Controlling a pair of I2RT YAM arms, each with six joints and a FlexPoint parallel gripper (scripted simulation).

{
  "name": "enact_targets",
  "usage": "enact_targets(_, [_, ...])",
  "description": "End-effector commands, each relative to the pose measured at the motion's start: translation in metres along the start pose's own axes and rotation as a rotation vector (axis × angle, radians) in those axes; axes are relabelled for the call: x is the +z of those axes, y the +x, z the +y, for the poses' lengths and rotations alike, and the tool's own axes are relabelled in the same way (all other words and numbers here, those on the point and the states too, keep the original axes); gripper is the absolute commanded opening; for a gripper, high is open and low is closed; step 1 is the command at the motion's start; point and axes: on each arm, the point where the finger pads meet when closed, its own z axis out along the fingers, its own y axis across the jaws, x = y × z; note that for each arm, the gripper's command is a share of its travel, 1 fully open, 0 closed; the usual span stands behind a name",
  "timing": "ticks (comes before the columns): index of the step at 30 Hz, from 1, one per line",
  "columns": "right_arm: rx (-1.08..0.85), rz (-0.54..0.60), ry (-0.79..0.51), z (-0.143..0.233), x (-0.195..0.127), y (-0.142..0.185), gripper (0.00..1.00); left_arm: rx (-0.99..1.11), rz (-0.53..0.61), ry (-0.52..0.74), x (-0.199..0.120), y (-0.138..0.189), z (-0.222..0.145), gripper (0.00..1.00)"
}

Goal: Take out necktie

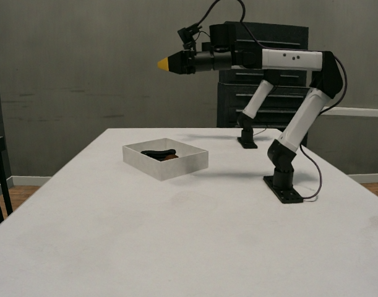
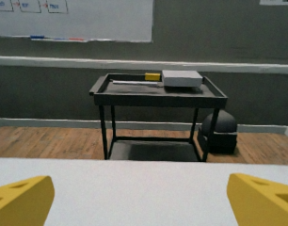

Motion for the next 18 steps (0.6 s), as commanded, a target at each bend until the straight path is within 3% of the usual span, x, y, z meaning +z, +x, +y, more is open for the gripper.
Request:
enact_targets(1, [0.000,-0.002,0.000,0.000,0.000,0.000,1.00,-0.045,0.036,-0.060,0.000,0.003,-0.002,0.96])
enact_targets(18, [0.000,-0.002,0.000,0.000,0.000,0.000,1.00,-0.242,0.261,-0.247,-0.001,0.043,-0.050,0.92])
